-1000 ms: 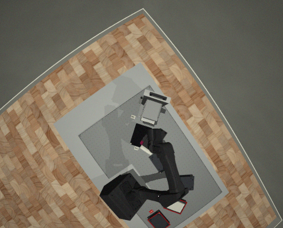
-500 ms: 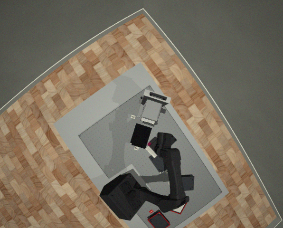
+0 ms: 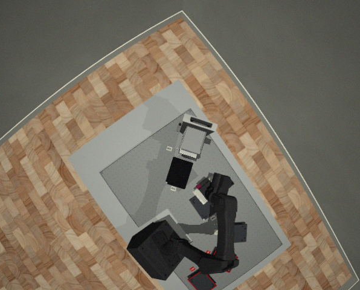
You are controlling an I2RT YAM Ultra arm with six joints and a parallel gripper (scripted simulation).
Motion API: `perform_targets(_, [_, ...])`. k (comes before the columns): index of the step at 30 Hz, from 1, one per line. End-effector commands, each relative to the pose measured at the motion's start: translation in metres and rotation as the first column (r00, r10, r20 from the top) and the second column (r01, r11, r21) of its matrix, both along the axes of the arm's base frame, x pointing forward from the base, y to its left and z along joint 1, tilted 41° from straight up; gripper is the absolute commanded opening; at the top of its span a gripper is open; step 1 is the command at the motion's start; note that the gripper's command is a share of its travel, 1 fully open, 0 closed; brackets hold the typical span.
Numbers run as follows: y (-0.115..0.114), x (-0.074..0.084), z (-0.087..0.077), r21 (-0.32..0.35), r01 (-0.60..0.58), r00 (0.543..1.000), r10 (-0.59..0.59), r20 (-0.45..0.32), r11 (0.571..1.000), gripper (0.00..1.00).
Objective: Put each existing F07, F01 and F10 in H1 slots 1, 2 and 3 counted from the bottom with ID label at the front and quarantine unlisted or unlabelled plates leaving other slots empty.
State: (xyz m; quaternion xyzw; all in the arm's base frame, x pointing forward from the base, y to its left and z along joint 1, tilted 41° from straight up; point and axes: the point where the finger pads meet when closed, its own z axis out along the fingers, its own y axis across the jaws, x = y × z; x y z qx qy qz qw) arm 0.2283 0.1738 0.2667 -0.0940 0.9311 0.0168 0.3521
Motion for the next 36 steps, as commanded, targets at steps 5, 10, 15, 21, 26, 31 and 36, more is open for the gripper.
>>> perform_targets(5, [-0.012,0.004,0.007,-0.004,-0.036,0.999,0.036,0.004,0.999,0.86])
perform_targets(10, [-0.026,0.012,0.012,-0.005,-0.036,0.999,0.036,0.005,0.999,0.86])
perform_targets(15, [-0.040,0.020,0.017,-0.005,-0.036,0.999,0.036,0.005,0.999,0.86])
perform_targets(21, [-0.051,0.026,0.021,-0.006,-0.036,0.999,0.036,0.006,0.999,0.86])
perform_targets(26, [-0.067,0.028,0.020,0.048,0.027,1.000,-0.027,-0.003,0.998,0.86])
perform_targets(31, [-0.084,0.029,0.019,0.101,0.090,0.996,-0.089,-0.015,0.991,0.86])
perform_targets(36, [-0.100,0.031,0.018,0.153,0.153,0.988,-0.150,-0.030,0.976,0.86])
